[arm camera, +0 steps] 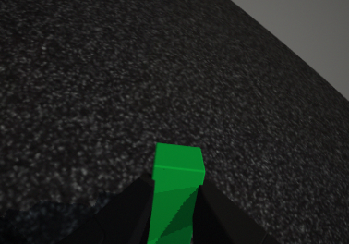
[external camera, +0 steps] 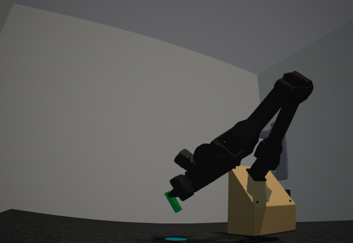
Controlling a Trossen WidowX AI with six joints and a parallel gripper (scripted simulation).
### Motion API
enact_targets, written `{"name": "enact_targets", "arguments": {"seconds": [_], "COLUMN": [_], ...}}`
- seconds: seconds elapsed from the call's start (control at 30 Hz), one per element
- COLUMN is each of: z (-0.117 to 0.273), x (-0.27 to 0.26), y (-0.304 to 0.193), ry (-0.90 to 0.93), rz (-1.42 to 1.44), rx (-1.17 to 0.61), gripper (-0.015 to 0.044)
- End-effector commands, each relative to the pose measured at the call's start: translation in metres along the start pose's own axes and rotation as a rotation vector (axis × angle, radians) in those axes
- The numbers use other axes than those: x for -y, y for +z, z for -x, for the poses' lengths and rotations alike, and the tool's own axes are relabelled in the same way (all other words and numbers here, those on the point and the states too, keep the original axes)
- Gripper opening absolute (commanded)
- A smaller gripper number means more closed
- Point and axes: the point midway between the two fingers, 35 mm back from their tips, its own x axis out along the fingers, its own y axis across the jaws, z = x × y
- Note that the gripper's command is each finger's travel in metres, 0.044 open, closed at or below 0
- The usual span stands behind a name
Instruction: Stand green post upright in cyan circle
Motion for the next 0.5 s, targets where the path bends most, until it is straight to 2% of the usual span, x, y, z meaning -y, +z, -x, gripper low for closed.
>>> {"name": "enact_targets", "arguments": {"seconds": [0.0, 0.47], "z": [0.0030, 0.0103], "x": [-0.0011, -0.0032], "y": [0.0004, 0.0022], "ry": [0.013, 0.048], "rz": [-0.015, -0.058], "rx": [0.031, 0.123], "gripper": [0.0023, 0.0023]}}
